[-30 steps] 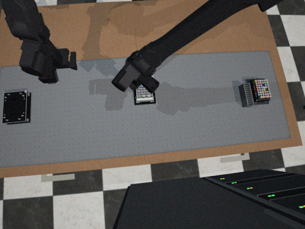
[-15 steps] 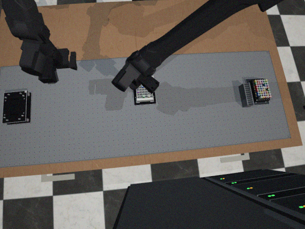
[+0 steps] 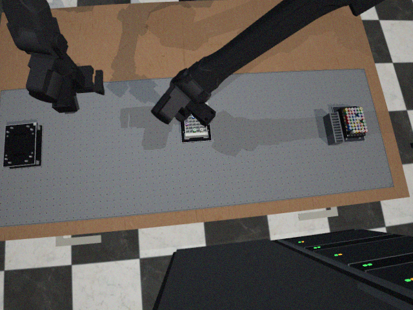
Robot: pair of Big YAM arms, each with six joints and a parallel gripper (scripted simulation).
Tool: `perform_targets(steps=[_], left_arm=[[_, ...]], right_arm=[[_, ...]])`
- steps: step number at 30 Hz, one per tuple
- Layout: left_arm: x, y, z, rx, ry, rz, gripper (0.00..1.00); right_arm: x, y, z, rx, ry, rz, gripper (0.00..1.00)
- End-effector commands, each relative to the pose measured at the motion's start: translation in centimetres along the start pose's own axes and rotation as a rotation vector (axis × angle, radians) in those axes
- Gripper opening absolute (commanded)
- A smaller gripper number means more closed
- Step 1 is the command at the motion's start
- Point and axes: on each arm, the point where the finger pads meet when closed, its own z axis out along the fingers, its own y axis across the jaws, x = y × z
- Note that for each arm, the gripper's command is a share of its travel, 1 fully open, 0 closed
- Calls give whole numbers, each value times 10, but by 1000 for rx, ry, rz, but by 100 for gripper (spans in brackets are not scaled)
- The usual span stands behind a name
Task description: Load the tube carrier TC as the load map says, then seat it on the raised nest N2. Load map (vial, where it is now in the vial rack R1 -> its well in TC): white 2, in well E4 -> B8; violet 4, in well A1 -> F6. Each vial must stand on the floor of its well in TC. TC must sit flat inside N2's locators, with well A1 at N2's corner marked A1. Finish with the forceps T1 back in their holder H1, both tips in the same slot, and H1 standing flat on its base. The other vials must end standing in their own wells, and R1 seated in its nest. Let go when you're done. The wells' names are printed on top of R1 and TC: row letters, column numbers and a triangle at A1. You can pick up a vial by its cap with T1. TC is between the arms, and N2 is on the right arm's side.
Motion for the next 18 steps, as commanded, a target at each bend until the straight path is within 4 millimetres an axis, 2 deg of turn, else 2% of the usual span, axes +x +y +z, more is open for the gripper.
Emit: perform_targets(steps=[1,9,15,18], left_arm=[[-7,-2,11,0,-3,-16,7],[-7,0,10,-2,-3,-14,7],[-16,-5,-5,16,-6,-37,7],[-16,0,-7,1,-5,-33,7]], right_arm=[[-9,-2,-4,6,-17,2,100],[-9,-2,-4,6,-17,2,100],[-9,-2,-4,6,-17,2,100],[-9,-2,-4,6,-17,2,100]])
